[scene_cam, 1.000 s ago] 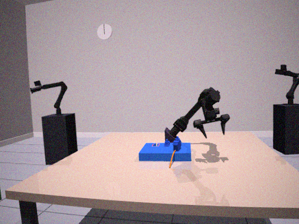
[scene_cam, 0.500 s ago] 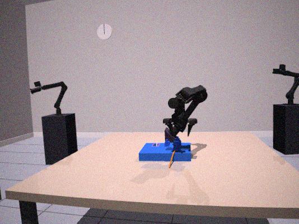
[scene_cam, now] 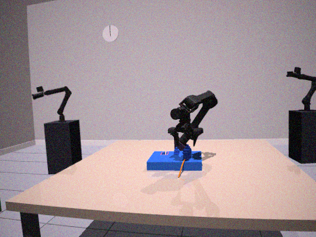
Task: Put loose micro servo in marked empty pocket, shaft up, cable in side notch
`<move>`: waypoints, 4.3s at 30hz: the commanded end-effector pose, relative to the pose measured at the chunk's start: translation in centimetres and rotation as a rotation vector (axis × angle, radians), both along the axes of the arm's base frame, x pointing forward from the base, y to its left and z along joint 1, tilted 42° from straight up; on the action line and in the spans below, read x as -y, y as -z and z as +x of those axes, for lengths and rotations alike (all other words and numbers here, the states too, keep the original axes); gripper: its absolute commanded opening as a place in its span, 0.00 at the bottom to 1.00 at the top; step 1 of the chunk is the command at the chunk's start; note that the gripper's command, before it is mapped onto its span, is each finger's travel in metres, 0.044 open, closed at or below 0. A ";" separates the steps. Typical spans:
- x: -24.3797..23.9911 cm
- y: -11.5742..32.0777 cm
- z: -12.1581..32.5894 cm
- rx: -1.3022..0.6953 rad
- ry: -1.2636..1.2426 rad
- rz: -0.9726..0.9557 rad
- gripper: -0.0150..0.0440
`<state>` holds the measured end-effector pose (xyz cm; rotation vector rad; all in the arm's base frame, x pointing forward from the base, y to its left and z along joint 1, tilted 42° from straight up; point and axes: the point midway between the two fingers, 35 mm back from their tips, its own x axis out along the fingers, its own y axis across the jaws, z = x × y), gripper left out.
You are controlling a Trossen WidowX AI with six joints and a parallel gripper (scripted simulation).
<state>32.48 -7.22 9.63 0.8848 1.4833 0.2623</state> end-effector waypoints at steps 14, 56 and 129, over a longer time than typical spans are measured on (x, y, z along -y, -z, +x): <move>-1.8 1.8 0.2 -0.006 0.000 0.007 1.00; -0.2 0.0 -1.5 -0.008 0.000 0.006 0.25; 9.8 9.4 -6.0 -0.717 0.812 0.132 0.25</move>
